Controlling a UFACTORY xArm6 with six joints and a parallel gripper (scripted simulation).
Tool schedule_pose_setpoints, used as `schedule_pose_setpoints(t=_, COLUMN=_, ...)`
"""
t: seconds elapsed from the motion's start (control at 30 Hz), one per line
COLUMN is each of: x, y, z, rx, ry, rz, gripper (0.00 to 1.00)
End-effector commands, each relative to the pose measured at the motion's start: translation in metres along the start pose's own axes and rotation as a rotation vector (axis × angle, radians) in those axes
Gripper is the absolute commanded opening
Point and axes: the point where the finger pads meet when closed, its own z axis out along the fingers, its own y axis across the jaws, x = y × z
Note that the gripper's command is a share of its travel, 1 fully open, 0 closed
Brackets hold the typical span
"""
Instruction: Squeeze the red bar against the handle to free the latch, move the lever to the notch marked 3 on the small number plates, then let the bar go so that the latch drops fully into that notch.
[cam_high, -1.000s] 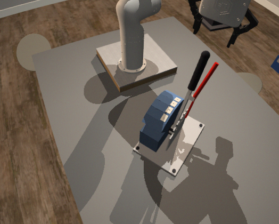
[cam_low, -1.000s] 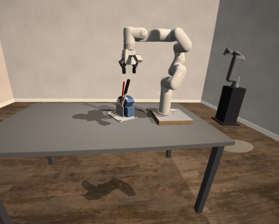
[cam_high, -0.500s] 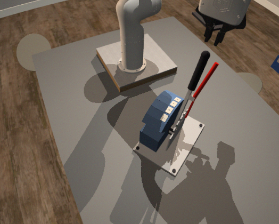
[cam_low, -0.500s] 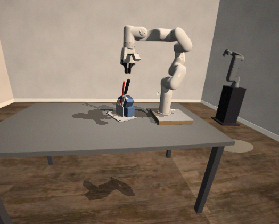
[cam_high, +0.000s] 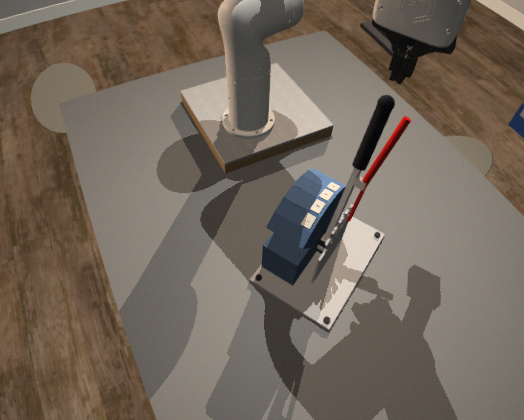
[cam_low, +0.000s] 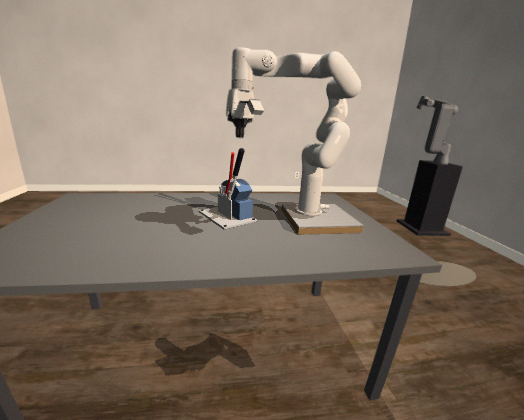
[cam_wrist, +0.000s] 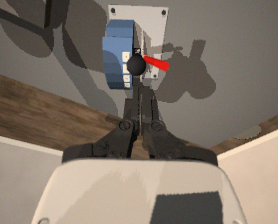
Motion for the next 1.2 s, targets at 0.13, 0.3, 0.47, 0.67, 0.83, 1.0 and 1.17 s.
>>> schedule_pose_setpoints(t=0.13, x=-0.0002, y=0.0005, z=-0.0014, rx=-0.004, ry=-0.001, rz=0.000, gripper=0.00)
schedule_pose_setpoints(t=0.3, x=-0.0002, y=0.0005, z=-0.0014, rx=-0.004, ry=-0.001, rz=0.000, gripper=0.00)
schedule_pose_setpoints(t=0.47, x=-0.0002, y=0.0005, z=-0.0014, rx=-0.004, ry=-0.001, rz=0.000, gripper=0.00)
schedule_pose_setpoints(t=0.67, x=-0.0002, y=0.0005, z=-0.0014, rx=-0.004, ry=-0.001, rz=0.000, gripper=1.00)
schedule_pose_setpoints(t=0.83, x=-0.0002, y=0.0005, z=-0.0014, rx=-0.004, ry=-0.001, rz=0.000, gripper=1.00)
schedule_pose_setpoints(t=1.0, x=-0.0002, y=0.0005, z=-0.0014, rx=-0.004, ry=-0.001, rz=0.000, gripper=1.00)
schedule_pose_setpoints(t=1.17, x=-0.0002, y=0.0005, z=-0.0014, rx=-0.004, ry=-0.001, rz=0.000, gripper=1.00)
